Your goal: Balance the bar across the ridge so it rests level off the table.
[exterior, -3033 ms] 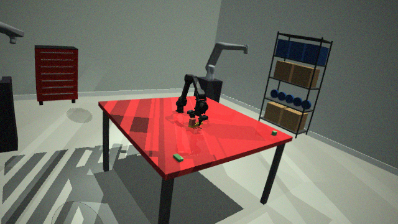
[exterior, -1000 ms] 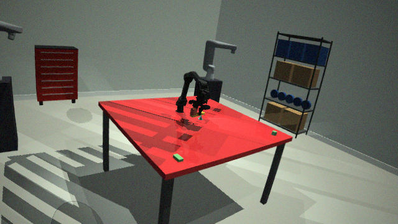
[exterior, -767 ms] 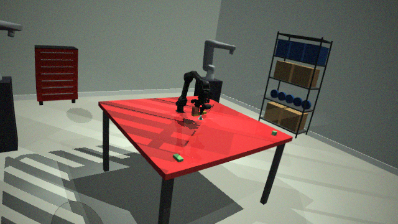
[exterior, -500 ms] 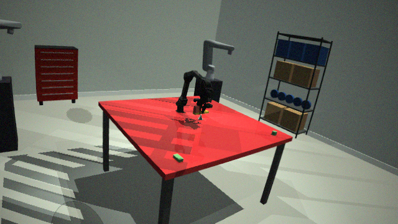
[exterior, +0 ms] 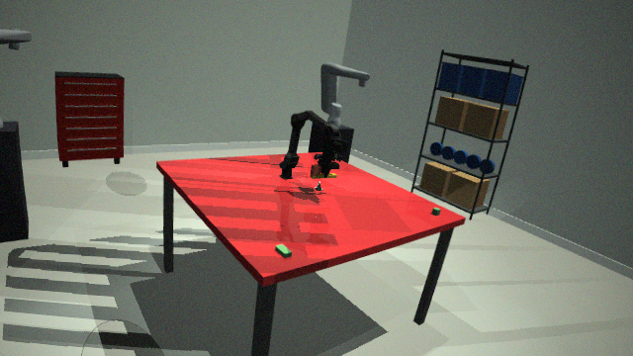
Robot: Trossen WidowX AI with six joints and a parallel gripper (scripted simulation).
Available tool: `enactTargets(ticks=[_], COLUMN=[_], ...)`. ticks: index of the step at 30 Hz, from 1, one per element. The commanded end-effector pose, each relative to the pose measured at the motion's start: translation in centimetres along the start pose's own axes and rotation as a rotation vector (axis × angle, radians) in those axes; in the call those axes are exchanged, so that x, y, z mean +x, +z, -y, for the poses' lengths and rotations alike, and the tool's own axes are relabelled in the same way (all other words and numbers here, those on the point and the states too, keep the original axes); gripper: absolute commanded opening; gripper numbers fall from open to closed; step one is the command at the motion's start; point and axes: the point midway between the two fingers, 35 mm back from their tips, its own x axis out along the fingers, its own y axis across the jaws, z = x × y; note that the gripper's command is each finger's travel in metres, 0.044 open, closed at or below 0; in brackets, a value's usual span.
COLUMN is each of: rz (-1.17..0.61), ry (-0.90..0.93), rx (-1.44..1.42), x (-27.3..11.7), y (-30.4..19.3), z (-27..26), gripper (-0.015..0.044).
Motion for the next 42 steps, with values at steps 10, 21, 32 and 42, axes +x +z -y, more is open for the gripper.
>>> enactTargets(ticks=[10,21,32,42], rz=[0.003,0.004,0.005,0.004], ry=[-0.003,-0.001,-0.001,-0.001], rx=[0.206,0.326,0.328,0.330], x=[0.1,0.5,2.3,3.9], y=[3.2,4.6,4.7,4.6], z=[-3.8,-5.7,-5.7,-5.6], gripper=[0.0000,0.0000,0.0000,0.0000])
